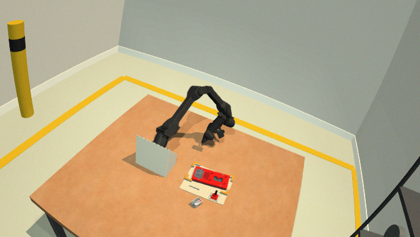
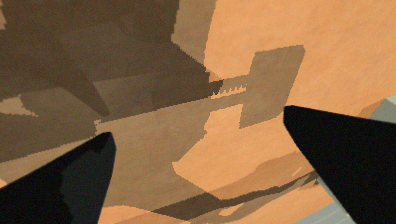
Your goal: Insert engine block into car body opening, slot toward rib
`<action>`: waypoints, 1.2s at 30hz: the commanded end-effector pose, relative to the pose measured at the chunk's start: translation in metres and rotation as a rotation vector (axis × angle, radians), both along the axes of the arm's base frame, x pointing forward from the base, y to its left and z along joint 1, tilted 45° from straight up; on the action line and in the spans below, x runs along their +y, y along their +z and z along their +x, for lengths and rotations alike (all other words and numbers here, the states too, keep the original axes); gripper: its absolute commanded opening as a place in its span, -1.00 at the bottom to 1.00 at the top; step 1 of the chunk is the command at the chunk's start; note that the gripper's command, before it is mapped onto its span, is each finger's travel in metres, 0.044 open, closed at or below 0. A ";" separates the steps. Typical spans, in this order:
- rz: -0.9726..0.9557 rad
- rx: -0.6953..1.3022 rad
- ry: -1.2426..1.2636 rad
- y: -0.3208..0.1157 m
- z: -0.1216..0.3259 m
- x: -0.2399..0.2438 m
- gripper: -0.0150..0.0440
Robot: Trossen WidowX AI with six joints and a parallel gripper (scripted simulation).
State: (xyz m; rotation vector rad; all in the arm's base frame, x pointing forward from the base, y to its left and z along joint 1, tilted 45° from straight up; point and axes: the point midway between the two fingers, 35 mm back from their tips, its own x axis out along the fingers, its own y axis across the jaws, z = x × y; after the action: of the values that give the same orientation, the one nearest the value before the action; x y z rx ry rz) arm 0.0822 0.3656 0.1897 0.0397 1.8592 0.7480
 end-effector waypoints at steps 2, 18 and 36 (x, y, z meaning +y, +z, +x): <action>0.029 -0.045 0.062 -0.038 0.057 -0.014 1.00; 0.170 -0.205 0.214 -0.134 0.199 -0.116 1.00; 0.454 -0.499 0.500 -0.229 0.260 -0.300 1.00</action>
State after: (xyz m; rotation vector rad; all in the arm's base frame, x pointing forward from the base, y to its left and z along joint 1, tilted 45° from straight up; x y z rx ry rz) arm 0.3463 0.0898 -0.0218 -0.2895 1.2589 1.3224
